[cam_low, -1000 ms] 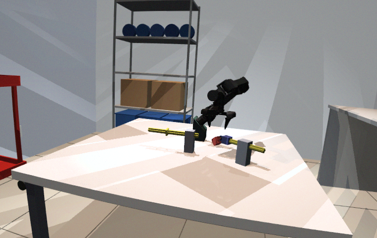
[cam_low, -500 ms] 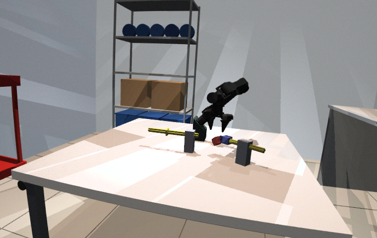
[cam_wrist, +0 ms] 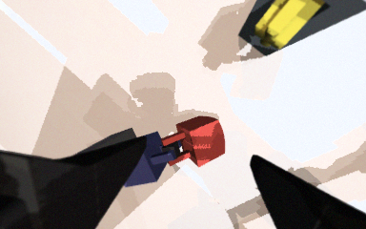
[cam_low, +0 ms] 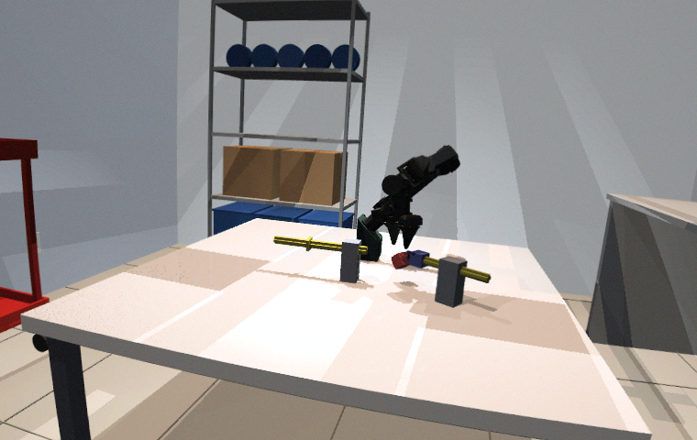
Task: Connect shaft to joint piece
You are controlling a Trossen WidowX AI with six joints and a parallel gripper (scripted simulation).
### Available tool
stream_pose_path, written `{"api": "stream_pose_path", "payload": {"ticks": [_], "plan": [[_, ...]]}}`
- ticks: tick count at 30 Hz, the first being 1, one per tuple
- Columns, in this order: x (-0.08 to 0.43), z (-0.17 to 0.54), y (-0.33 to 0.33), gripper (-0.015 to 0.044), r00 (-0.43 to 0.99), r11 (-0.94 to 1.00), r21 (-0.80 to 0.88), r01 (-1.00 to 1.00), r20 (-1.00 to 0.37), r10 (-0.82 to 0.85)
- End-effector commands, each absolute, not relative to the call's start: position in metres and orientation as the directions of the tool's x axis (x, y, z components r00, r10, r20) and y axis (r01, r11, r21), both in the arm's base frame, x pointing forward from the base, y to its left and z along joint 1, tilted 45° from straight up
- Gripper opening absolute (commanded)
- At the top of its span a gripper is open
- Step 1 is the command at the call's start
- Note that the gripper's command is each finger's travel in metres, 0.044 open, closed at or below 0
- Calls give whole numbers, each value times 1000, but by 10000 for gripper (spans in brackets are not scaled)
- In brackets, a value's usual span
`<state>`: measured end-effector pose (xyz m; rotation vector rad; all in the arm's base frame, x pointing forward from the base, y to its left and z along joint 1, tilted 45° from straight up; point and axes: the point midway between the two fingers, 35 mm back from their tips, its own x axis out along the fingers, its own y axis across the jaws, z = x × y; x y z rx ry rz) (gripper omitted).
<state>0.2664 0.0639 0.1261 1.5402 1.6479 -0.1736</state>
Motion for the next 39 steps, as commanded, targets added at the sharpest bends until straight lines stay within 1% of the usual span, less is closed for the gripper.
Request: {"api": "stream_pose_path", "payload": {"ticks": [1, 11, 20, 29, 39], "plan": [[265, 123, 68, 440, 127, 155, 370, 916, -636, 761], [265, 116, 74, 440, 146, -28, 197, 980, -615, 775], [263, 110, 79, 440, 160, -182, 23, 983, -596, 787], [261, 105, 85, 440, 173, -317, -159, 935, -575, 799], [259, 99, 91, 440, 185, -433, -362, 826, -551, 813]]}}
